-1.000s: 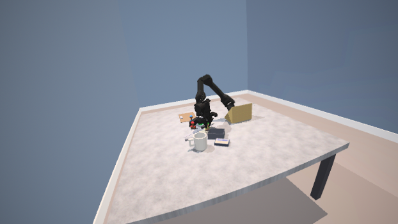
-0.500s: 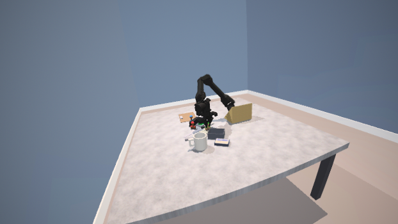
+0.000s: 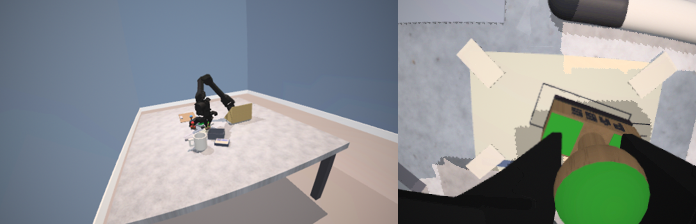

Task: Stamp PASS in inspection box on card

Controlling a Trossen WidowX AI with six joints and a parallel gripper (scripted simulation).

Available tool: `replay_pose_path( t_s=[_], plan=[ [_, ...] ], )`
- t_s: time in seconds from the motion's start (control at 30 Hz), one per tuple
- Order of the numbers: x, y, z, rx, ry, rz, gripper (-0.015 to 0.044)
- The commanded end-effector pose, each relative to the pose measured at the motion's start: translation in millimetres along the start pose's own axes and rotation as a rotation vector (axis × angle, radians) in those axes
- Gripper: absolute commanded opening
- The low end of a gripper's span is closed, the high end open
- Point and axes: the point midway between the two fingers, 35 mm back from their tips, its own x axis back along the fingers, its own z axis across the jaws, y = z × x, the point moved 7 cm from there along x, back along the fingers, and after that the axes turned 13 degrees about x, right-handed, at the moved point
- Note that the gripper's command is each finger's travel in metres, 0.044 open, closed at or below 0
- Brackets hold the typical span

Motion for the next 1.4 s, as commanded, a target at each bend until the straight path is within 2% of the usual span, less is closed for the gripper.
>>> replay_pose_path(
  t_s=[0.0,1.07,1.37],
  plan=[
    [9,1,2,-0.007,0.013,0.003,0.0000],
    [61,1,1,-0.007,0.013,0.004,0.0000],
    [63,3,6,-0.007,0.013,0.004,0.0000]
  ],
)
